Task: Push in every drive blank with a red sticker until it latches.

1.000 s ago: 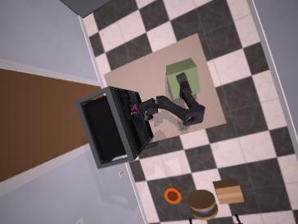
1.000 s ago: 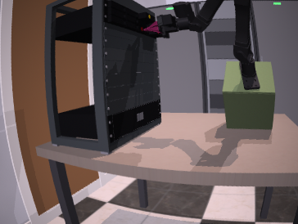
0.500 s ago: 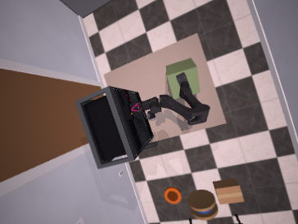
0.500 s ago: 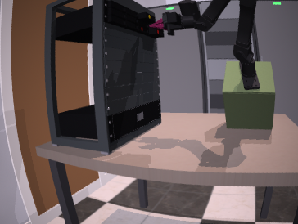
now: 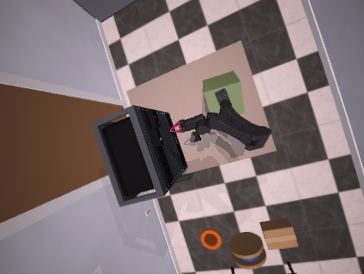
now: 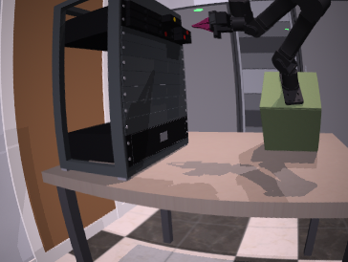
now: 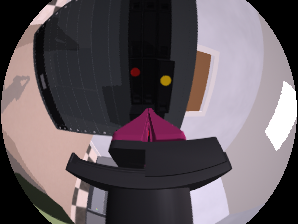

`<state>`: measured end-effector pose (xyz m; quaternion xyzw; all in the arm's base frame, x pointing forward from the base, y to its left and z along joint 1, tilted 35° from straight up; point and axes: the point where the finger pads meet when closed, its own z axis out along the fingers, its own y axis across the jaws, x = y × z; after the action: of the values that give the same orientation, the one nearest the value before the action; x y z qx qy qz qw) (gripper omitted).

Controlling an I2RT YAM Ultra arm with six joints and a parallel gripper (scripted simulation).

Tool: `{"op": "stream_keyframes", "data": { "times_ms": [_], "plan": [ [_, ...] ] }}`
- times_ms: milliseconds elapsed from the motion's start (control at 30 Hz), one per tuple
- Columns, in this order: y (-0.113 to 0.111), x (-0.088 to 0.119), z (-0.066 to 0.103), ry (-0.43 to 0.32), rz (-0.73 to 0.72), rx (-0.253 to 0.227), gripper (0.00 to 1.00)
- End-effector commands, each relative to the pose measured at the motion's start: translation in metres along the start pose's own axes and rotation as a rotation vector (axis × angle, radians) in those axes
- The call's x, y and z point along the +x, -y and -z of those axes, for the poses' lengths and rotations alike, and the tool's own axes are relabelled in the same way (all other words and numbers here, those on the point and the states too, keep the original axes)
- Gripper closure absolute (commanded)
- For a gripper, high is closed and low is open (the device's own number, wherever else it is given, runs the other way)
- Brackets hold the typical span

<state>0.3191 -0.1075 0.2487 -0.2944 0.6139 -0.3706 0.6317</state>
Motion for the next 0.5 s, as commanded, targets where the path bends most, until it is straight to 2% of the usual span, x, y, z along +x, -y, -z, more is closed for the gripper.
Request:
{"op": "stream_keyframes", "data": {
  "times_ms": [0,100,267,333,400,467],
  "plan": [
    [0.012,-0.006,0.005,0.011,-0.007,-0.001,1.00],
    [0.001,0.000,0.010,-0.003,-0.021,-0.019,1.00],
    [-0.003,0.003,0.011,-0.010,-0.028,-0.028,1.00],
    [-0.013,0.013,0.009,-0.030,-0.048,-0.054,1.00],
    [-0.006,0.011,0.008,-0.012,-0.030,-0.031,1.00],
    [-0.010,0.014,0.009,-0.016,-0.035,-0.037,1.00]
  ]
}}
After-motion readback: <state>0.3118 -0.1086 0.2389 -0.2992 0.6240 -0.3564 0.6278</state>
